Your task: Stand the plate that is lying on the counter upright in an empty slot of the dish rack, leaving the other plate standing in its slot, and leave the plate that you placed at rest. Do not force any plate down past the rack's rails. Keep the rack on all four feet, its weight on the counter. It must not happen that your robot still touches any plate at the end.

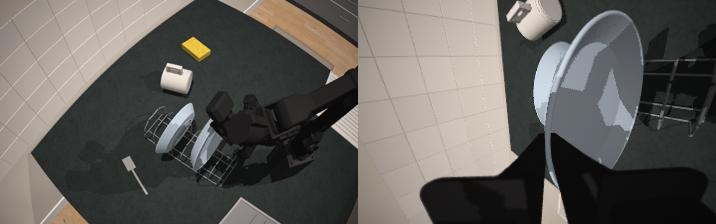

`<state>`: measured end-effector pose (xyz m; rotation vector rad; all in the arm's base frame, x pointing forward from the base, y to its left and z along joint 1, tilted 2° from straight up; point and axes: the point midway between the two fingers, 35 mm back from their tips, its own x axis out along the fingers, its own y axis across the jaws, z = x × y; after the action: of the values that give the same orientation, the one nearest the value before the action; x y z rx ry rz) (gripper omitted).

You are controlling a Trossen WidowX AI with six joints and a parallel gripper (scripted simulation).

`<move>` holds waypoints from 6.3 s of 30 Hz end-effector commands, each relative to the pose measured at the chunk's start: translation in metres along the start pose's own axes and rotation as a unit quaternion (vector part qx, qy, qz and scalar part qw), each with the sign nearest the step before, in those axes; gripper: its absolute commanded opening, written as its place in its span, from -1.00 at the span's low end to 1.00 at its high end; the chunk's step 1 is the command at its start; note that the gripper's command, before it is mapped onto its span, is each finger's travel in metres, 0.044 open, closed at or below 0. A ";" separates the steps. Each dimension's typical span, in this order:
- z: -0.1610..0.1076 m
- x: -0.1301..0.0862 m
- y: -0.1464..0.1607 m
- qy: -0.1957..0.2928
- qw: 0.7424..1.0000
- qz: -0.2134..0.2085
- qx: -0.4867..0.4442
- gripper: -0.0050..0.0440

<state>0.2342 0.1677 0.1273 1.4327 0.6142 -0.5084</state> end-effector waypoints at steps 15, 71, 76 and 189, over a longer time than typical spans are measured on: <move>0.000 0.007 -0.002 -0.003 1.000 0.008 0.002 -0.80; -0.003 -0.013 0.018 -0.003 1.000 0.008 0.002 -0.80; -0.003 -0.013 0.018 -0.003 1.000 0.008 0.002 -0.80; 0.000 0.001 -0.006 0.000 1.000 0.009 0.002 -0.80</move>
<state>0.2297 0.1673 0.1215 1.4325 0.6116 -0.4992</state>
